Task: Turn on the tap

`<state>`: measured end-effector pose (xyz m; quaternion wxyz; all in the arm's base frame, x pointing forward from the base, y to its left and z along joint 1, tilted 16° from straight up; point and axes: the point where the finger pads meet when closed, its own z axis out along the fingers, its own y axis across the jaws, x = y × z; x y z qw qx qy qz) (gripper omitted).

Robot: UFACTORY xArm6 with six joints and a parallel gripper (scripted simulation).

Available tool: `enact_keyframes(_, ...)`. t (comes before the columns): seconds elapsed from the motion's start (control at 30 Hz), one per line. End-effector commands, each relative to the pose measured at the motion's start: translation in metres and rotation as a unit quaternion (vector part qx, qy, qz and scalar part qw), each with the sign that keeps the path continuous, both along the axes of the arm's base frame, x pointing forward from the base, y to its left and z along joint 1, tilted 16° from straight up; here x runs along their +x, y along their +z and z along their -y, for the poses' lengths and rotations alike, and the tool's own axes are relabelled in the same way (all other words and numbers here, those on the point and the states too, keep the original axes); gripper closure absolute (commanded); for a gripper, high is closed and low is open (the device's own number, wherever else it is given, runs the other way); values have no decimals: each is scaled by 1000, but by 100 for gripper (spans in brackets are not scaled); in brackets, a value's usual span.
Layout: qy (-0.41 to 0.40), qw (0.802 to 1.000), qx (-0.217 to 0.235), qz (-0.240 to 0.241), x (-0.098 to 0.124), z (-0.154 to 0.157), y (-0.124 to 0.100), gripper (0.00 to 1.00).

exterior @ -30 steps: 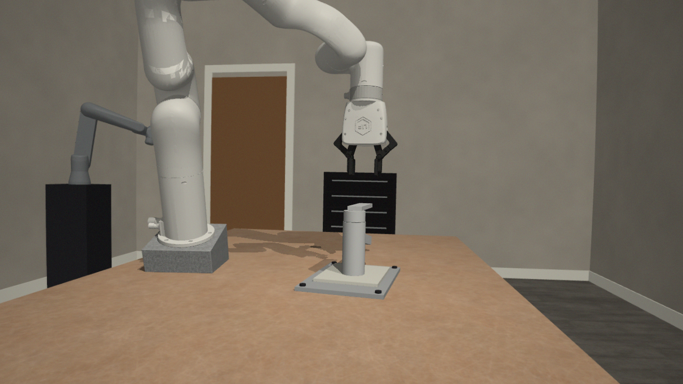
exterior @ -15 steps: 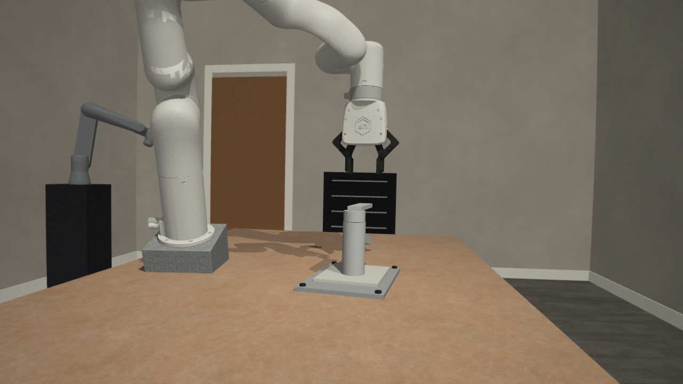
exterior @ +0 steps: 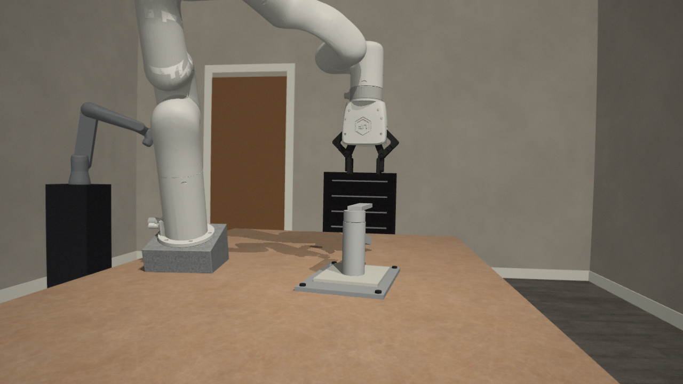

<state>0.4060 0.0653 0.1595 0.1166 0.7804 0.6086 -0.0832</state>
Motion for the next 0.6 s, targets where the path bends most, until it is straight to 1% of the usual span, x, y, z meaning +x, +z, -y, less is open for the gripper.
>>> enact_keyframes(0.0,0,1000,1,2,1,-1,1,30)
enact_keyframes(0.3,0,1000,1,2,1,0,-1,30)
enact_keyframes(0.57,0,1000,1,2,1,2,-8,30)
